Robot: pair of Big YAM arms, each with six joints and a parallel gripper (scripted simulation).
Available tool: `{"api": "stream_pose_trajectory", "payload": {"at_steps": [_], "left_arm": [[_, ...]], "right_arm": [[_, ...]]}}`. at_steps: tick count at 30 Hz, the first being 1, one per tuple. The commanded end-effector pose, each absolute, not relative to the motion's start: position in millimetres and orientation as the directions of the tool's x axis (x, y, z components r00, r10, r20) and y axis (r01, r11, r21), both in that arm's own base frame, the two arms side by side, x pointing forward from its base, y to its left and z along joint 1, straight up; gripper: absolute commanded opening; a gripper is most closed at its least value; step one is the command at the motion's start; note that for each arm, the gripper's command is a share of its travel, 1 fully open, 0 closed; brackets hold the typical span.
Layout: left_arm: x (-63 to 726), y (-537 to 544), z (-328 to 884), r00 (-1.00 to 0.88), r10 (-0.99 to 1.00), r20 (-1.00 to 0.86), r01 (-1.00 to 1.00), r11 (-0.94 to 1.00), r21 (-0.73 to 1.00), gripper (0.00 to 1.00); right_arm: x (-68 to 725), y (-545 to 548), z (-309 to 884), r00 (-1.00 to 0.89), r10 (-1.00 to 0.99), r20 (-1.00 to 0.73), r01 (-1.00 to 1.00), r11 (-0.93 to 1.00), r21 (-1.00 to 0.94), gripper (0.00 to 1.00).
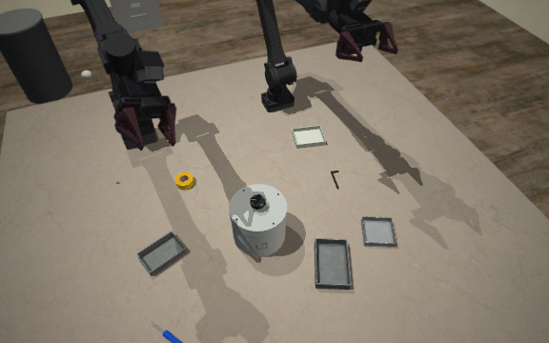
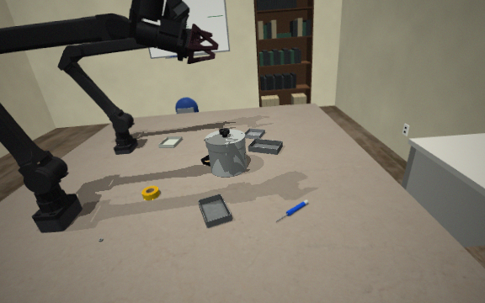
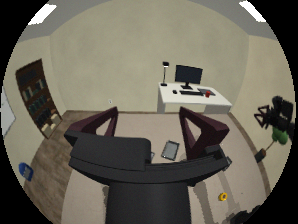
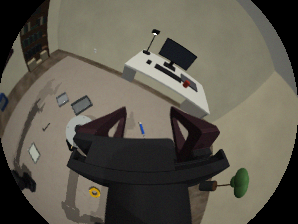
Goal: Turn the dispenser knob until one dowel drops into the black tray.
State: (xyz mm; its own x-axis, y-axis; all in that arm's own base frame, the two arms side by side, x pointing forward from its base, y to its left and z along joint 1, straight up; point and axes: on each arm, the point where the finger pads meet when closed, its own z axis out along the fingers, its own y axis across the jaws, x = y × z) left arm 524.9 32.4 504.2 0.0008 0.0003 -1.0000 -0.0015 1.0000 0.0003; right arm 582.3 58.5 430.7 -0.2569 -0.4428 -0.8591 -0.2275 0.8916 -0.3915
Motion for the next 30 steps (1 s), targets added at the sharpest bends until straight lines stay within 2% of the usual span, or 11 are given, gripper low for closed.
{"api": "stream_pose_trajectory", "payload": {"at_steps": [1,11,17,30], "left_arm": [[518,21,515,0.035,-0.001,-0.999,0.012,1.0,-0.001,1.0],[515,4,509,0.034,-0.007,-0.999,0.012,1.0,-0.006,1.0],[514,-1,507,0.034,-0.008,-0.999,0.009,1.0,-0.008,1.0],[516,-6,502,0.023,-0.007,-1.0,0.011,1.0,-0.007,1.0]], "right_arm": [[572,41,451,-0.213,-0.314,-0.925,-0.137,0.947,-0.29,0.69],[537,10,489,-0.055,-0.068,-0.996,-0.019,0.998,-0.067,0.69],[526,2,494,-0.005,0.005,-1.0,0.0,1.0,0.005,0.69],[511,-7,531,0.087,-0.006,-0.996,0.014,1.0,-0.005,0.69]]}}
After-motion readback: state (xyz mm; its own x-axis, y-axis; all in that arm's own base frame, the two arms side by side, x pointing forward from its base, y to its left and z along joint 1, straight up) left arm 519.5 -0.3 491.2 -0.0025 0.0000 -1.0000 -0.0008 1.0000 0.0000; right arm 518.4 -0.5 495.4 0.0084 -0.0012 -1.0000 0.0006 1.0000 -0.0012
